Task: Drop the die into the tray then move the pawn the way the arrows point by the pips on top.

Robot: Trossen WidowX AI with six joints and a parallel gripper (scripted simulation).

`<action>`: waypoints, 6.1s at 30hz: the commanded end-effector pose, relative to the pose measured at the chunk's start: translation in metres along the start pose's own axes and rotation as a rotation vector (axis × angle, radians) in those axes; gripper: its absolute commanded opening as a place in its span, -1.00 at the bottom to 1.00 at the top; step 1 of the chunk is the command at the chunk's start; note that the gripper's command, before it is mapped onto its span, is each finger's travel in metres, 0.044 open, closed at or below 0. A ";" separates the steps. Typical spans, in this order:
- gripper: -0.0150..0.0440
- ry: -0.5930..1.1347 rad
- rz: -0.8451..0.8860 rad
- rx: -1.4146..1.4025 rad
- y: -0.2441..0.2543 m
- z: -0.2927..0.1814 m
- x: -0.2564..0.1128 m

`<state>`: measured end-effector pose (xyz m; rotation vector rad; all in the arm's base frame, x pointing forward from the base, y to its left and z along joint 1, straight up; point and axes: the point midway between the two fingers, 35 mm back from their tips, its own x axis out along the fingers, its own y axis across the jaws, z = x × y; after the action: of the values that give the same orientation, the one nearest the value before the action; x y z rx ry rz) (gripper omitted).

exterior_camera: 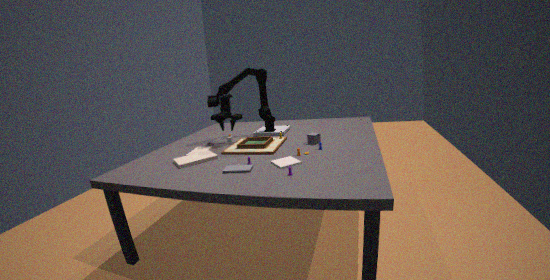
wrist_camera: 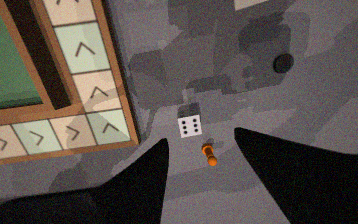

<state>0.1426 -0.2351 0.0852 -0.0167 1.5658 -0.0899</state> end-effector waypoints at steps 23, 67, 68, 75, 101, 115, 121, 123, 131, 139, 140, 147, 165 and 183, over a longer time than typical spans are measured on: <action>0.44 -0.001 0.049 -0.019 0.005 -0.009 0.038; -0.49 -0.002 0.049 -0.019 -0.004 -0.004 0.004; -0.49 -0.002 0.049 -0.019 -0.004 -0.004 -0.001; -0.49 -0.002 0.049 -0.019 -0.004 -0.005 -0.041; -0.49 -0.008 0.054 0.003 0.048 0.053 -0.052; -0.49 -0.011 0.059 0.021 0.104 0.090 -0.045; -0.49 -0.012 0.062 0.029 0.130 0.102 -0.042; -0.49 -0.012 0.063 0.031 0.139 0.106 -0.041; -0.49 -0.013 0.067 0.042 0.176 0.115 -0.037; -0.49 -0.012 0.071 0.051 0.211 0.120 -0.034; -0.49 -0.012 0.071 0.051 0.212 0.120 -0.034; -0.49 -0.130 0.071 0.057 0.211 0.122 -0.032; -0.49 -0.741 0.050 0.076 0.209 0.129 -0.030; -0.49 -0.856 0.045 0.078 0.212 0.095 -0.049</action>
<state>0.2552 -0.0252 0.1233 0.0355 0.6938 -0.0869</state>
